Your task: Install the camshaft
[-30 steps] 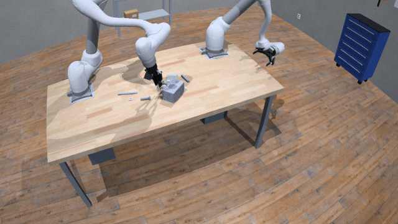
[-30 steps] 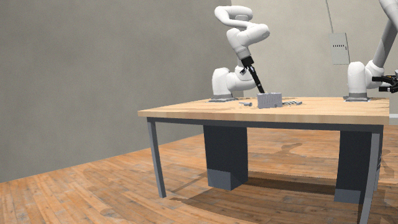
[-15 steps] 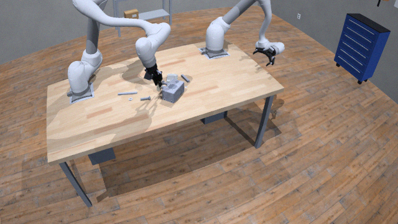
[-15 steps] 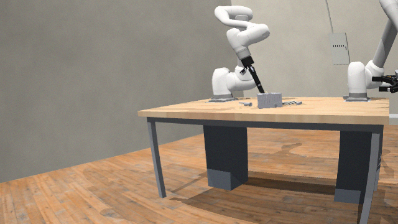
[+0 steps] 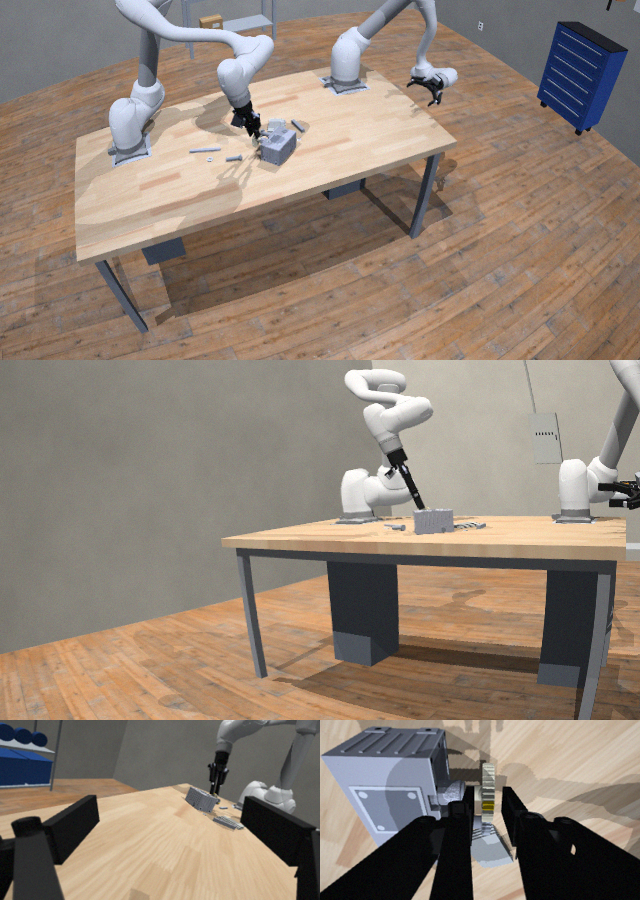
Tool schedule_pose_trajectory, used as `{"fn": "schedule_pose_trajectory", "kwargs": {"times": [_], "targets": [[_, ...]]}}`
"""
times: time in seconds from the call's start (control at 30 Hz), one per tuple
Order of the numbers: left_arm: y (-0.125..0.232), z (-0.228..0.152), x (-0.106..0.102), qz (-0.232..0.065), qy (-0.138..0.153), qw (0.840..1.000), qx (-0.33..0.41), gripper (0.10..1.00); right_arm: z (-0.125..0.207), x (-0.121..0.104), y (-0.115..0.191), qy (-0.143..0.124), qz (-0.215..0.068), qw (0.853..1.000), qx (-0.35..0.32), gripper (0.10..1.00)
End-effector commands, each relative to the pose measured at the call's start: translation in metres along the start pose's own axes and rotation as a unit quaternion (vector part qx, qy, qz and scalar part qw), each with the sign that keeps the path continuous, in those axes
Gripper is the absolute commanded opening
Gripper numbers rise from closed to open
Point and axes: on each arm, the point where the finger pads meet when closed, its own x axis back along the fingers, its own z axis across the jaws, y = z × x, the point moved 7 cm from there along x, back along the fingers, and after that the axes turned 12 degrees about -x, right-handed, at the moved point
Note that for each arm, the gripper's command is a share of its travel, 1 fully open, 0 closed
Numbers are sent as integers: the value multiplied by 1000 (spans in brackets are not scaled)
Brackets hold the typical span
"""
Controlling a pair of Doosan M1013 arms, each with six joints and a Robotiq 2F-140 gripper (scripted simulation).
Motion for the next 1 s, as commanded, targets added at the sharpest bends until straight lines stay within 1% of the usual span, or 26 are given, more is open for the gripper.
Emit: {"fn": "schedule_pose_trajectory", "kwargs": {"times": [0.0, 0.17, 0.23, 0.53, 0.97], "targets": [[-1, 0, 0, 0, 0, 1000, 0, 1000, 0, 8, 1, -1, -1, 1000, 0, 267], [-1, 0, 0, 0, 0, 1000, 0, 1000, 0, 20, 1, -1, -1, 1000, 0, 267], [-1, 0, 0, 0, 0, 1000, 0, 1000, 0, 20, 1, -1, -1, 1000, 0, 267], [-1, 0, 0, 0, 0, 1000, 0, 1000, 0, 39, 1, -1, -1, 1000, 0, 267], [-1, 0, 0, 0, 0, 1000, 0, 1000, 0, 44, 1, -1, -1, 1000, 0, 267]]}}
